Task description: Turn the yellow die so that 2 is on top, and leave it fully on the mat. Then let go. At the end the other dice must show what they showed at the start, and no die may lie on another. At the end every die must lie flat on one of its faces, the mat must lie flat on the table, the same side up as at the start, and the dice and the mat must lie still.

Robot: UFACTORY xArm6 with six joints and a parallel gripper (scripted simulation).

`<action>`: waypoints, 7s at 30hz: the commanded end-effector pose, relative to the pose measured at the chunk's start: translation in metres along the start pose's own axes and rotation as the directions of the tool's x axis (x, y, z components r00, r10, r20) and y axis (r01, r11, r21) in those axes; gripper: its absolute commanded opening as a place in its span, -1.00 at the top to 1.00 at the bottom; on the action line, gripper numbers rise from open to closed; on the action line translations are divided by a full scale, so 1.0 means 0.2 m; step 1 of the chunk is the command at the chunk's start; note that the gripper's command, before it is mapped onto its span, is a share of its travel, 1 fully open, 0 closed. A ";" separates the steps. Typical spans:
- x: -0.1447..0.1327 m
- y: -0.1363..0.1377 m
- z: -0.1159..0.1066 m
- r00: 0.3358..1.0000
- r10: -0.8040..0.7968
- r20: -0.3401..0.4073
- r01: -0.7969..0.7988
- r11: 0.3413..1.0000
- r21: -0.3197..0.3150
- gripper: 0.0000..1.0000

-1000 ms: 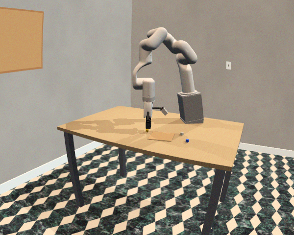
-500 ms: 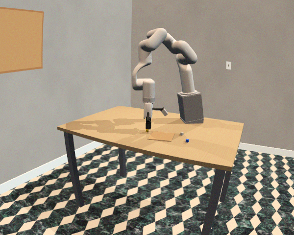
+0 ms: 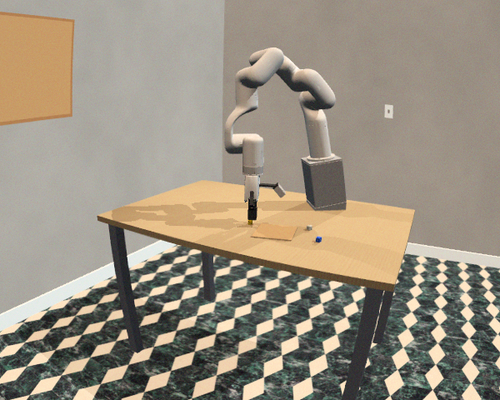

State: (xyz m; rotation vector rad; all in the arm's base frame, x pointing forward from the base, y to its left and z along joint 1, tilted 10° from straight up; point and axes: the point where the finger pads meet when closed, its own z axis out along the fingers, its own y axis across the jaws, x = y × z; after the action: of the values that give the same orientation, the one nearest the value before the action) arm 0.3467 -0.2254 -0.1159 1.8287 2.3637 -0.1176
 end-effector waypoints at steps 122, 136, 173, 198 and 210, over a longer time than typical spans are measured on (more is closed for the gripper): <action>-0.01 0.01 0.09 1.000 0.000 0.002 0.000 1.000 -0.002 0.38; -0.01 0.01 0.09 1.000 0.000 0.002 0.000 1.000 -0.002 0.78; -0.01 0.01 0.08 1.000 0.000 0.002 0.000 1.000 -0.002 0.78; -0.01 0.01 -0.38 1.000 0.000 0.002 0.000 1.000 -0.002 0.78; -0.01 0.01 -0.41 1.000 0.000 0.002 0.000 1.000 -0.002 0.78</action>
State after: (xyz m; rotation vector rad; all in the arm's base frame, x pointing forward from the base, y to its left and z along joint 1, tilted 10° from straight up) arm 0.3416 -0.2135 -0.0376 1.8179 2.3468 -0.1273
